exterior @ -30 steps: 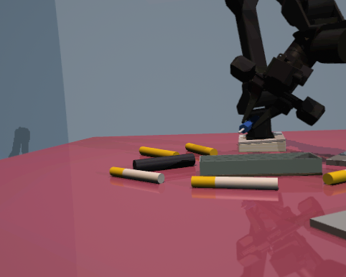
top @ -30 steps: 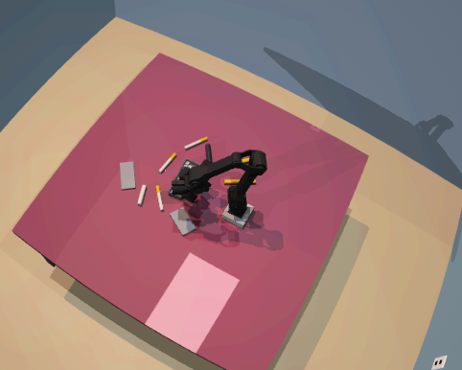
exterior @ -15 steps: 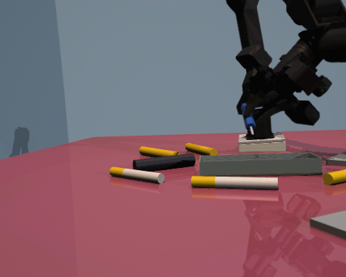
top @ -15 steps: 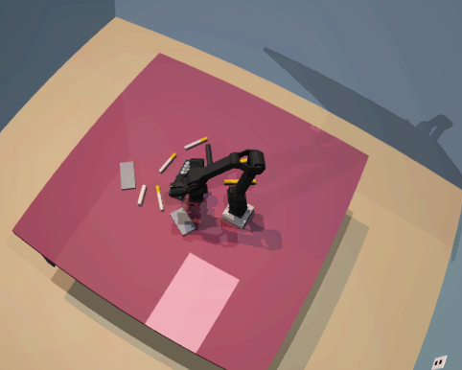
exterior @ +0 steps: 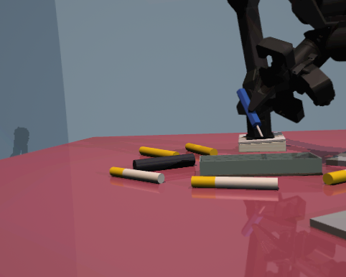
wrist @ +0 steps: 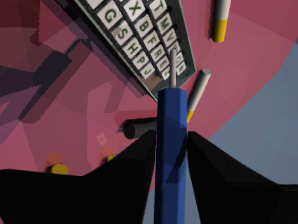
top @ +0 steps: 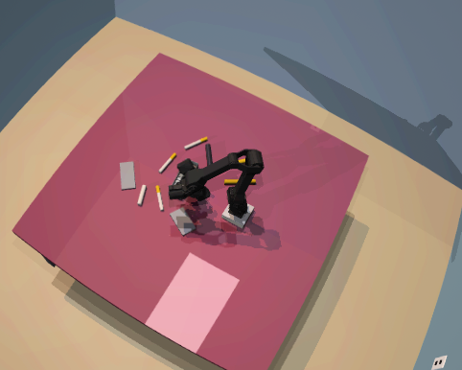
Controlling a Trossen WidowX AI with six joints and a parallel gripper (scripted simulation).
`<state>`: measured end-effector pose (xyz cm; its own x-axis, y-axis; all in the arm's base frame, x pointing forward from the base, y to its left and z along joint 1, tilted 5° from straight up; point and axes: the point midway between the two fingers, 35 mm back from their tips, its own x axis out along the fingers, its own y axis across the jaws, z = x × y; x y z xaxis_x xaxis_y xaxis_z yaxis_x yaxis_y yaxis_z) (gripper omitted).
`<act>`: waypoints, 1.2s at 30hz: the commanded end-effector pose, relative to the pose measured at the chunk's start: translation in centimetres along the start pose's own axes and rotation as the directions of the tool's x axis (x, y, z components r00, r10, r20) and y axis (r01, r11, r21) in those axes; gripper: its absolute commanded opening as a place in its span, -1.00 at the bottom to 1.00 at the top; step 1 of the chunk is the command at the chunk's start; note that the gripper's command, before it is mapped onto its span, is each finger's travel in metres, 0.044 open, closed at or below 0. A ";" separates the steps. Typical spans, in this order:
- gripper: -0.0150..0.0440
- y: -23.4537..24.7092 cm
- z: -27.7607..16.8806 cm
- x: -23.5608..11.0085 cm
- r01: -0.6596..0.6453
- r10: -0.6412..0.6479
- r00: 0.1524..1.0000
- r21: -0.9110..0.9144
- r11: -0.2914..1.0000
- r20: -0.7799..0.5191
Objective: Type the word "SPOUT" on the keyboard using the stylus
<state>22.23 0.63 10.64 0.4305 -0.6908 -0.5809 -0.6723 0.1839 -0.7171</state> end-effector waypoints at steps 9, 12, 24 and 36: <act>-0.49 -1.2 0.7 -0.6 0.077 -0.086 0.996 -0.437 0.896 -0.001; -0.49 -1.4 0.8 -0.8 0.089 -0.106 0.994 -0.531 0.843 -0.001; -0.49 -2.4 1.4 -1.5 0.100 -0.183 0.983 -0.836 0.539 0.000; -0.49 -2.4 1.7 -1.5 0.094 -0.198 0.980 -0.882 0.462 0.000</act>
<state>24.15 2.39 12.75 0.5520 -0.7123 -0.4334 -0.8058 -0.5894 -0.0577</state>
